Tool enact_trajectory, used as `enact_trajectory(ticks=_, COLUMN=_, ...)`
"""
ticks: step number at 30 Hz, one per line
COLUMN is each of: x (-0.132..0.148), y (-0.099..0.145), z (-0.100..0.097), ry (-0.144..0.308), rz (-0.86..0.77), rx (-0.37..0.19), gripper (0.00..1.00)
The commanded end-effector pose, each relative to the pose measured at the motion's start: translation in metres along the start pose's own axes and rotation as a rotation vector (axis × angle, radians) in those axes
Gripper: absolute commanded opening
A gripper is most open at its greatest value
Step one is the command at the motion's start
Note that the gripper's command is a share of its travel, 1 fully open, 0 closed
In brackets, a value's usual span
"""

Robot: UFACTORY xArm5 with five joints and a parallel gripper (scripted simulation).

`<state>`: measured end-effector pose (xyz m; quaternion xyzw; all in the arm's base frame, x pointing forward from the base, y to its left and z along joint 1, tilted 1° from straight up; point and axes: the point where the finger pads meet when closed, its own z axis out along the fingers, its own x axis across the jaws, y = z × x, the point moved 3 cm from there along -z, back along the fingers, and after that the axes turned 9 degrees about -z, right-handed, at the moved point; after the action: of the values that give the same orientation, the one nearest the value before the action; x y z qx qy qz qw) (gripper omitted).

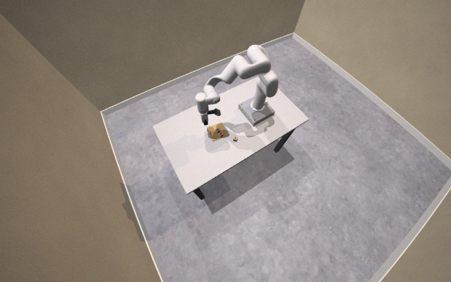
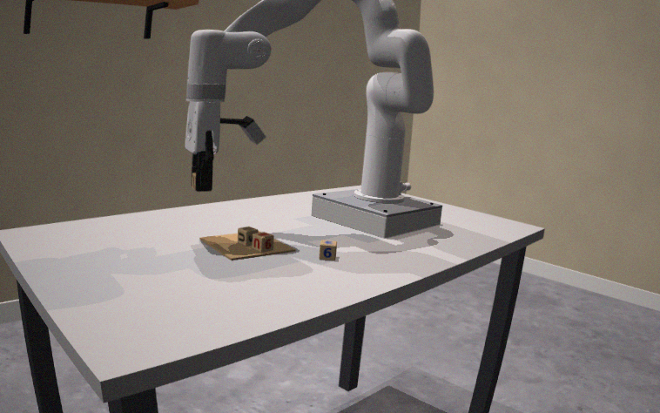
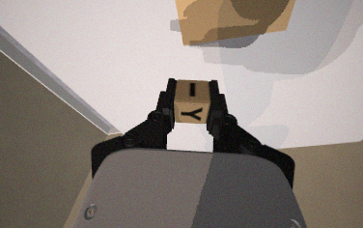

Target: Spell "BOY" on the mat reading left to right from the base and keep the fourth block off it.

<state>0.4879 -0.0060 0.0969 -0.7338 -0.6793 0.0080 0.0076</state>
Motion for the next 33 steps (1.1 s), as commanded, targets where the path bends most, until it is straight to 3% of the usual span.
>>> enact_trajectory(ticks=1, x=0.001, y=-0.006, z=-0.002, ry=0.001, rz=0.139, rx=-0.007, gripper=0.27)
enact_trajectory(ticks=33, x=0.004, y=-0.05, z=-0.001, ry=0.003, rz=0.918, rx=-0.007, gripper=0.27)
